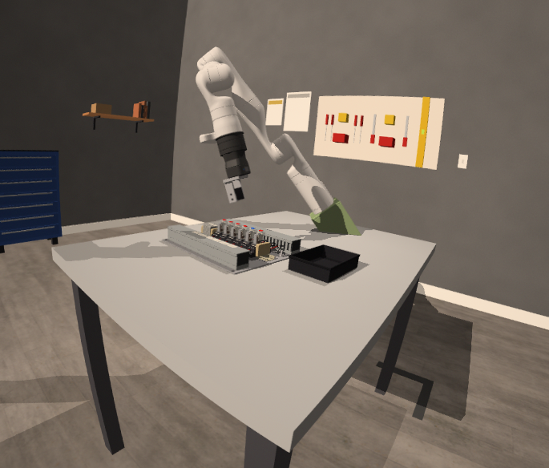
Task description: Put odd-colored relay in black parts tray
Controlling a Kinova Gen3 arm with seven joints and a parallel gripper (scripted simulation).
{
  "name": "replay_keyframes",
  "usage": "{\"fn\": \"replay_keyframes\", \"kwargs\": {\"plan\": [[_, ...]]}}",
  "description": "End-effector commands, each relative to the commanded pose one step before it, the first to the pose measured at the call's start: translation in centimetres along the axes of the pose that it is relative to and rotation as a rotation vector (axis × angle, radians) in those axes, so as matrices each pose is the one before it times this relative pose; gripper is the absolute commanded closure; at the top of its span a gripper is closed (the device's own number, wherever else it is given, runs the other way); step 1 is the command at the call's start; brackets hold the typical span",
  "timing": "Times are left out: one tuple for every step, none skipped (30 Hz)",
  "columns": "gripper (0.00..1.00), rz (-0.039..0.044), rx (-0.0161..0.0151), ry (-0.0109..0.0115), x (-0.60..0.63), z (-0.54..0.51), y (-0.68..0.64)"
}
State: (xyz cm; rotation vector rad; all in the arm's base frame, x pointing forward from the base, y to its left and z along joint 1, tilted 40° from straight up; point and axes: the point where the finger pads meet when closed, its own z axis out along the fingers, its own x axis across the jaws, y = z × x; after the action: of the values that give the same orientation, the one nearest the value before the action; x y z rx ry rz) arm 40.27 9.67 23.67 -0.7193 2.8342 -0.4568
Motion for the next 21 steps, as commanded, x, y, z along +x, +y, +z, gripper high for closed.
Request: {"fn": "replay_keyframes", "kwargs": {"plan": [[0.02, 0.03948, 0.02219, 0.01098, -0.221, 0.555, 0.498], [0.02, 0.01116, 0.00639, 0.00280, -0.048, 0.155, 0.130], [0.02, 0.01109, 0.00655, 0.00249, -0.048, 0.147, 0.128], [0.02, 0.01102, 0.00669, 0.00217, -0.048, 0.139, 0.126], [0.02, 0.01095, 0.00681, 0.00185, -0.048, 0.130, 0.123], [0.02, 0.01087, 0.00692, 0.00153, -0.048, 0.122, 0.121], [0.02, 0.01079, 0.00701, 0.00121, -0.048, 0.114, 0.118], [0.02, 0.01069, 0.00708, 0.00090, -0.049, 0.106, 0.116], [0.02, 0.00000, 0.00000, 0.00000, 0.000, 0.000, 0.000], [0.02, 0.00000, 0.00000, 0.00000, 0.000, 0.000, 0.000], [0.02, 0.01060, 0.00713, 0.00058, -0.049, 0.099, 0.113], [0.02, 0.01050, 0.00717, 0.00028, -0.049, 0.091, 0.111], [0.02, 0.01039, 0.00719, -0.00002, -0.050, 0.083, 0.108], [0.02, 0.01028, 0.00720, -0.00032, -0.050, 0.076, 0.106], [0.02, 0.01016, 0.00718, -0.00061, -0.050, 0.068, 0.104], [0.02, 0.01004, 0.00716, -0.00089, -0.051, 0.061, 0.101], [0.02, 0.00991, 0.00712, -0.00116, -0.051, 0.054, 0.099], [0.02, 0.00978, 0.00706, -0.00141, -0.052, 0.048, 0.097], [0.02, 0.00964, 0.00700, -0.00166, -0.052, 0.041, 0.095], [0.02, 0.00950, 0.00692, -0.00190, -0.052, 0.035, 0.092], [0.02, 0.00935, 0.00682, -0.00212, -0.053, 0.028, 0.090]]}}
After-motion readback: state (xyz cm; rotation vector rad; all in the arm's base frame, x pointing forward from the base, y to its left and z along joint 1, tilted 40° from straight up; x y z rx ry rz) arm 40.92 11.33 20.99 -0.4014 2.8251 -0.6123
